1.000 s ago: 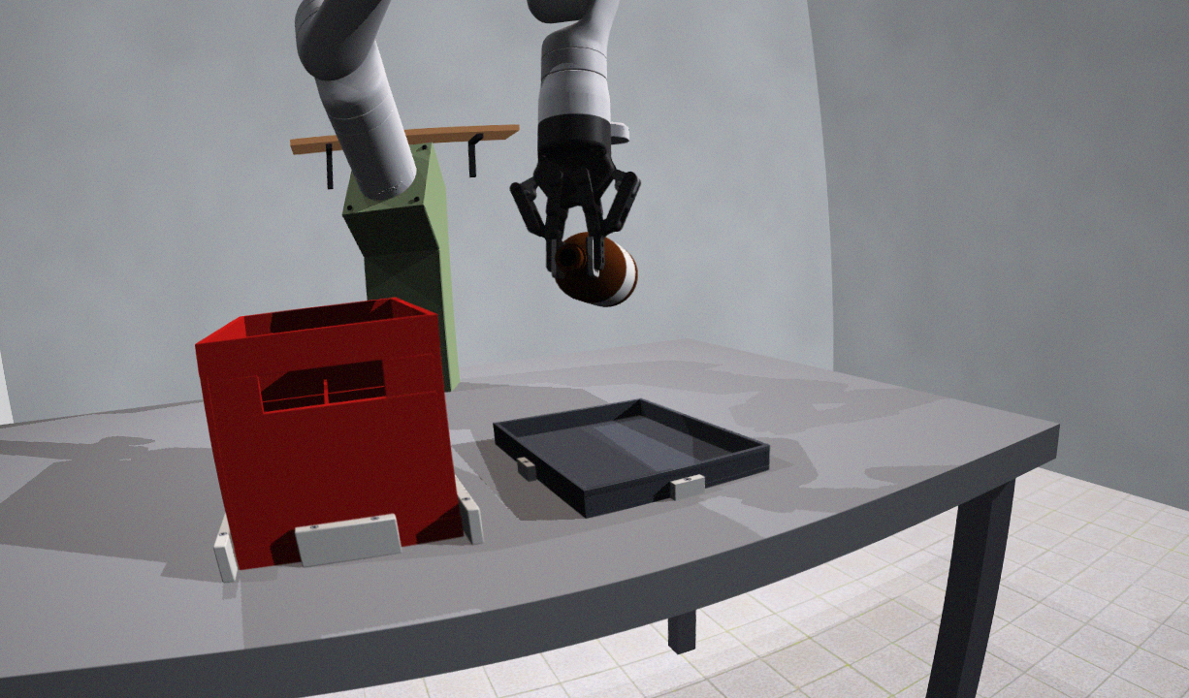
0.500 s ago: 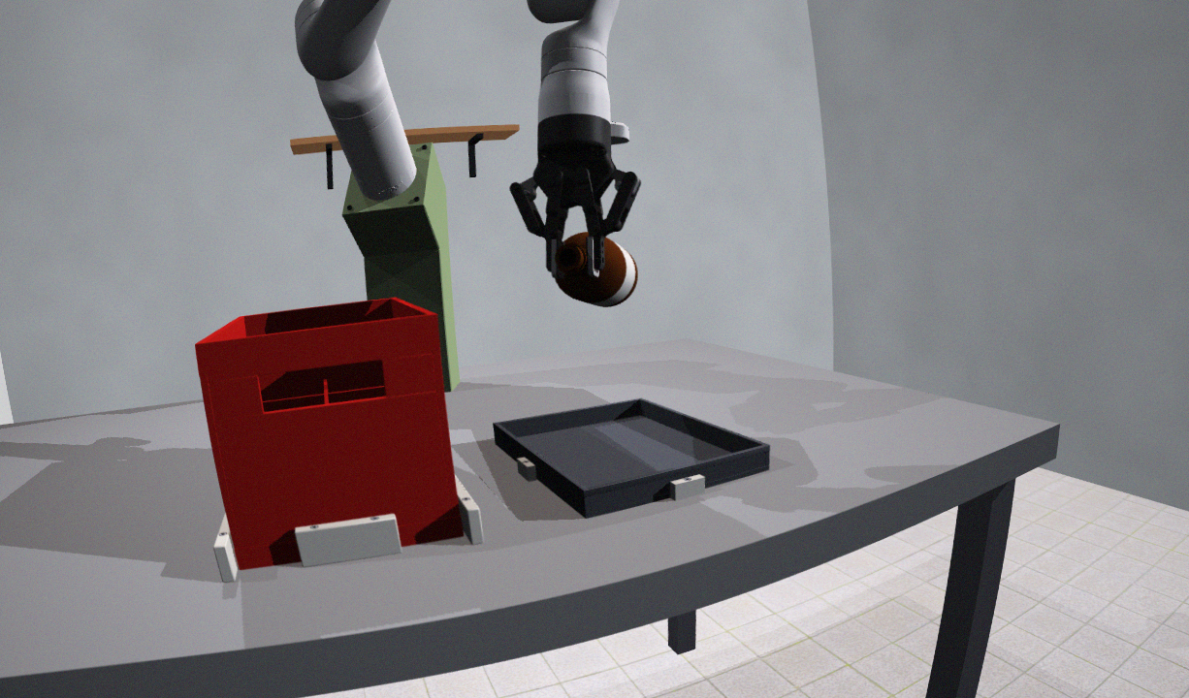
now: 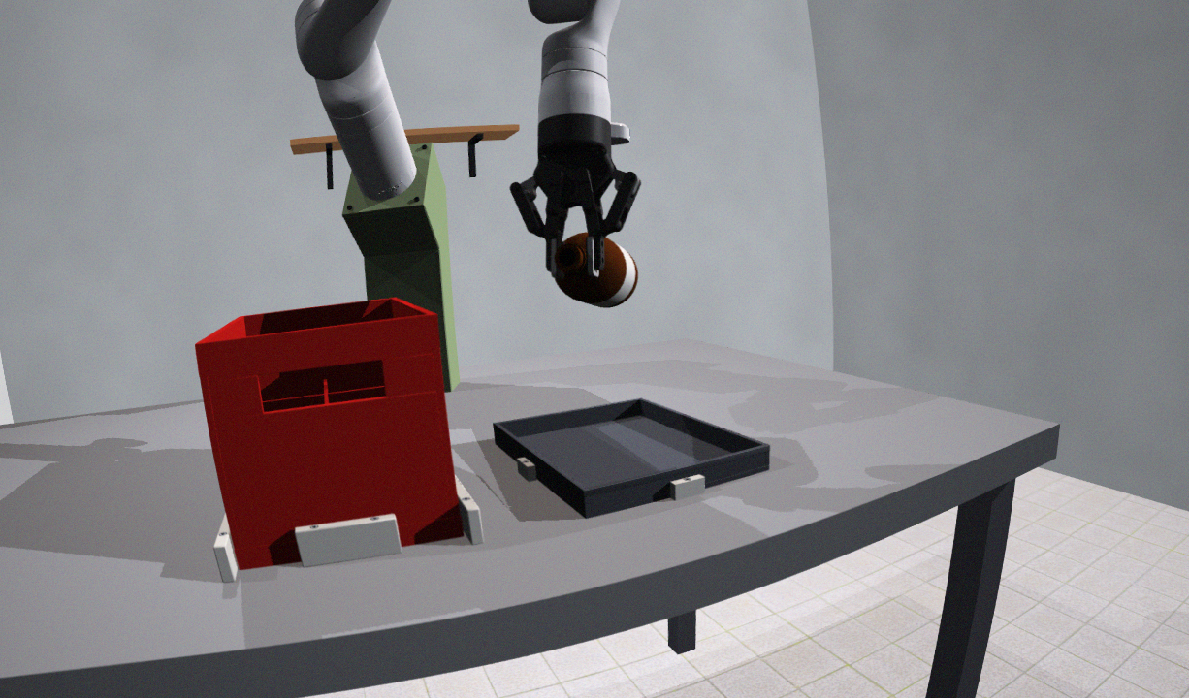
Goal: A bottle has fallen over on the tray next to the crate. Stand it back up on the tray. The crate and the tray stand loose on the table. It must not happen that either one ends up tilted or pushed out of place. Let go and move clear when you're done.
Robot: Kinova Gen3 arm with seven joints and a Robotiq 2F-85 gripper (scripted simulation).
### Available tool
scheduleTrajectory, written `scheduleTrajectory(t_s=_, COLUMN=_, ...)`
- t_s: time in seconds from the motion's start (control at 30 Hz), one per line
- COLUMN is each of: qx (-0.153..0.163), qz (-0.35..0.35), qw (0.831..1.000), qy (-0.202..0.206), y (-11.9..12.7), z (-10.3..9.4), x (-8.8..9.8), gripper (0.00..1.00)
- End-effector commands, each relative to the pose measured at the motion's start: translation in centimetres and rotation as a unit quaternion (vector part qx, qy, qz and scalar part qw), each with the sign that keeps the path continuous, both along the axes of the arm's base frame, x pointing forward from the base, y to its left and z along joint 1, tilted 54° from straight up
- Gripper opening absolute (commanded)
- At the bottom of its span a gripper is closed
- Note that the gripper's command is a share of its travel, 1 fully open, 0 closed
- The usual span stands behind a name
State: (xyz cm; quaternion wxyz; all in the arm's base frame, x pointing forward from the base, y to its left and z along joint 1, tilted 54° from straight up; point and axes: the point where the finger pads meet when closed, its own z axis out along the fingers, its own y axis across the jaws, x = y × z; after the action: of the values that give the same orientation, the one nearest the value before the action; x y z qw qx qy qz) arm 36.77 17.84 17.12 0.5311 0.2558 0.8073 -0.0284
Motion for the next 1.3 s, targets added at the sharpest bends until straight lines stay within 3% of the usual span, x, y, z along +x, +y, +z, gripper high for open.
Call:
scheduleTrajectory(t_s=0.0, qx=-0.001, qz=0.001, qw=1.000, qy=-0.001, y=0.07, z=-0.05, x=-0.03, gripper=0.00)
scheduleTrajectory(t_s=0.9, qx=-0.034, qz=-0.016, qw=0.997, qy=-0.064, y=0.09, z=-0.08, x=-0.05, gripper=0.00)
scheduleTrajectory(t_s=1.27, qx=-0.038, qz=-0.017, qw=0.997, qy=-0.072, y=0.10, z=-0.07, x=-0.08, gripper=0.00)
